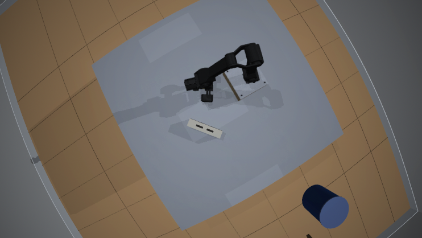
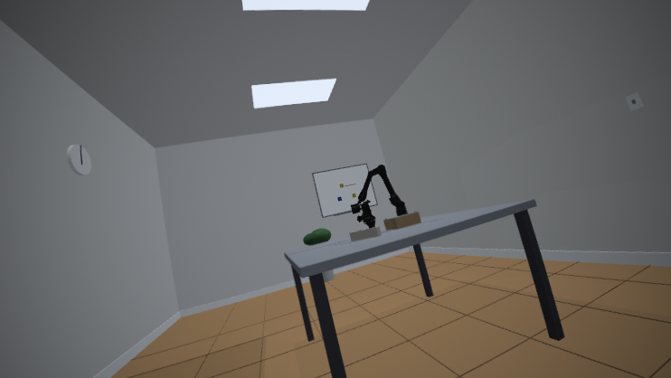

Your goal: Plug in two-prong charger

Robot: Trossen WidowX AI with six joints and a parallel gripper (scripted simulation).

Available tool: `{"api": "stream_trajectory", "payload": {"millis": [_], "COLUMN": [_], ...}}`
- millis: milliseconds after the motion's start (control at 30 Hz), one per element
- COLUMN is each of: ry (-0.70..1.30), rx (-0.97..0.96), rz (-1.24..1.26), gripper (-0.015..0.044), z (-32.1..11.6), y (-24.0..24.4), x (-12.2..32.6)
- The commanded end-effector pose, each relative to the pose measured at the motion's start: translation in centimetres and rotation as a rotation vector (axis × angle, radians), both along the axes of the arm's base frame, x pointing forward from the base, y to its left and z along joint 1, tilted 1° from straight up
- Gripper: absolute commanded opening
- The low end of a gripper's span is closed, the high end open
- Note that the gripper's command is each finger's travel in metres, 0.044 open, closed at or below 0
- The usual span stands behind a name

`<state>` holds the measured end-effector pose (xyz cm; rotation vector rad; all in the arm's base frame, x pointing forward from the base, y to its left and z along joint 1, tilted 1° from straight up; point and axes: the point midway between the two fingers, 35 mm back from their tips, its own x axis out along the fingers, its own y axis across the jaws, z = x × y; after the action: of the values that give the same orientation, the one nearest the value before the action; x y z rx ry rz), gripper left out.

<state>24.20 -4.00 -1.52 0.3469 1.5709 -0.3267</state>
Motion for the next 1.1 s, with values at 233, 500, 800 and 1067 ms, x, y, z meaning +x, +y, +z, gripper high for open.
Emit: {"api": "stream_trajectory", "payload": {"millis": [233, 500, 800, 1067], "ry": [0.003, 0.002, 0.002, 0.002], "rx": [0.005, 0.0, 0.0, 0.001], "rz": [0.002, 0.0, 0.0, 0.0], "gripper": [0.044, 0.0256, 0.0098, 0.0], "z": [-1.7, -1.3, -1.3, 0.0], "y": [0.1, 0.0, 0.0, 0.0], "x": [-0.2, -0.1, -0.1, -0.1]}}
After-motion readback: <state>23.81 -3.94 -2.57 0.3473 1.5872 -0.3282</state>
